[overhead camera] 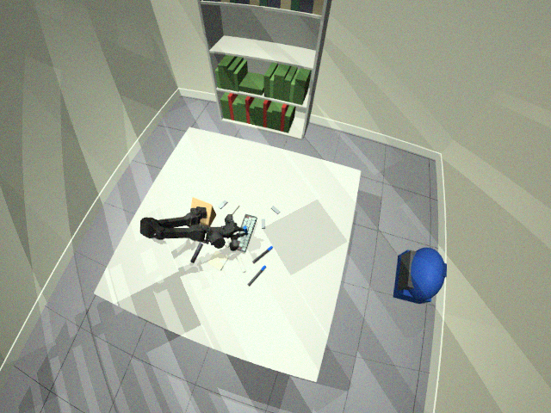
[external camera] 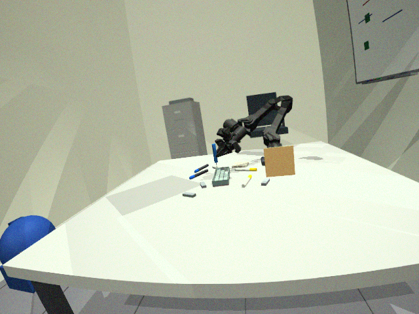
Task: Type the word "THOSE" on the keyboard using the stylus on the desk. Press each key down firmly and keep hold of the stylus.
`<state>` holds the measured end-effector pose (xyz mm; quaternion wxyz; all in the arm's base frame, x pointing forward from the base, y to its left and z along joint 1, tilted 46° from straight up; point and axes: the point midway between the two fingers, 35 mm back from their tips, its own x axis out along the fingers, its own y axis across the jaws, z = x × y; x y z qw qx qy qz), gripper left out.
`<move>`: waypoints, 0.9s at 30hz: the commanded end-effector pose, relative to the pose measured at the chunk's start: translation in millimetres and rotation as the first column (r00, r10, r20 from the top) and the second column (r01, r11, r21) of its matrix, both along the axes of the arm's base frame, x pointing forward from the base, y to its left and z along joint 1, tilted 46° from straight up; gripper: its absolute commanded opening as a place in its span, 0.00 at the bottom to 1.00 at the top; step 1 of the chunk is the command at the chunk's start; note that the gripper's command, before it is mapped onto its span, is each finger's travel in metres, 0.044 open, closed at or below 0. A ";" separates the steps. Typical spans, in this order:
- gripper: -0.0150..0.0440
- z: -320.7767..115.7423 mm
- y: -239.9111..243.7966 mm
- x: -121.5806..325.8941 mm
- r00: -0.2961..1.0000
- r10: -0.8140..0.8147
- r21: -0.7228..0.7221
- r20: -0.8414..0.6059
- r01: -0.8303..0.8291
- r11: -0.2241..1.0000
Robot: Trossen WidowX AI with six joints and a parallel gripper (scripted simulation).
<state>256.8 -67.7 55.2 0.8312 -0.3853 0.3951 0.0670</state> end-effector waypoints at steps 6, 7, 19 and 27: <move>0.25 -12.4 18.8 -9.0 1.000 -0.007 0.003 -0.002 0.007 1.000; 0.25 -14.1 21.5 -10.4 1.000 -0.007 0.003 -0.002 0.007 1.000; 0.25 -26.3 23.8 -17.7 1.000 -0.009 0.003 0.001 0.009 1.000; 0.25 -33.0 16.9 -20.6 1.000 -0.009 0.002 0.003 0.009 1.000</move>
